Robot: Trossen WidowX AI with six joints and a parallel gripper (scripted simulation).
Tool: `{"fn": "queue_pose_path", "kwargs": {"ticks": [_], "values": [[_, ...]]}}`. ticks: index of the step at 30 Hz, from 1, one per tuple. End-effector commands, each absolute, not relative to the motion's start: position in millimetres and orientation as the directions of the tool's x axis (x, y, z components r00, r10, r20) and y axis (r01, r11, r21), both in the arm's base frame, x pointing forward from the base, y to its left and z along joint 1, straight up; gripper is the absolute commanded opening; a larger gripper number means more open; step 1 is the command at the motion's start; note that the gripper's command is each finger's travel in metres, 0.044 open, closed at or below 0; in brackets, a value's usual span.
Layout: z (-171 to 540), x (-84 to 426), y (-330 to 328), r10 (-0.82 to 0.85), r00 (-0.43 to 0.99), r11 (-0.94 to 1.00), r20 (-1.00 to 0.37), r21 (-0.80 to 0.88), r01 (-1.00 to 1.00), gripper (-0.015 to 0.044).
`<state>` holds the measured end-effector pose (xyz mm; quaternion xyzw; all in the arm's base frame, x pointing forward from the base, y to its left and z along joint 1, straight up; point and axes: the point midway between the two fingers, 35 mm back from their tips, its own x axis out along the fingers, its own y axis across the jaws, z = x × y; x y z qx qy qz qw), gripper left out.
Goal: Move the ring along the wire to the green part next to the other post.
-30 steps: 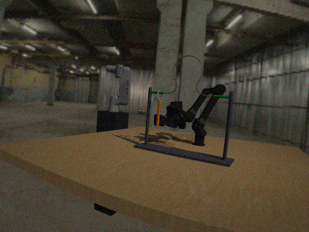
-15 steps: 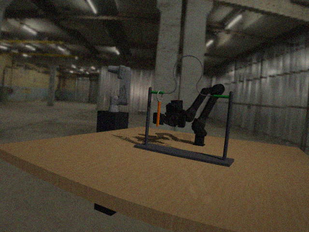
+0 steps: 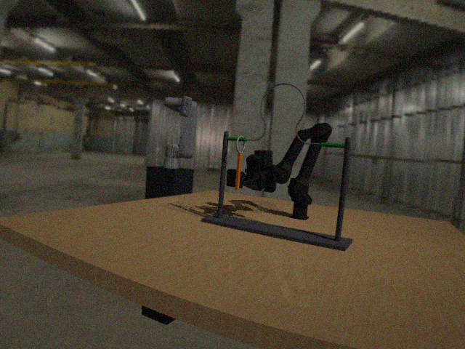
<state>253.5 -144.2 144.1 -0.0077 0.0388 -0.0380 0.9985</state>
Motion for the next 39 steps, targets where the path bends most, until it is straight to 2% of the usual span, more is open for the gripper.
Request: {"fn": "queue_pose_path", "kwargs": {"ticks": [1, 26, 39], "values": [[144, 261, -146, -0.08, 0.994, 0.997, -0.077, -0.015, 0.08, 0.016], [139, 299, -145, -0.08, 0.994, 0.997, -0.07, -0.013, 0.08, 0.016], [139, 300, -145, -0.08, 0.994, 0.997, -0.07, -0.013, 0.08, 0.016]]}}
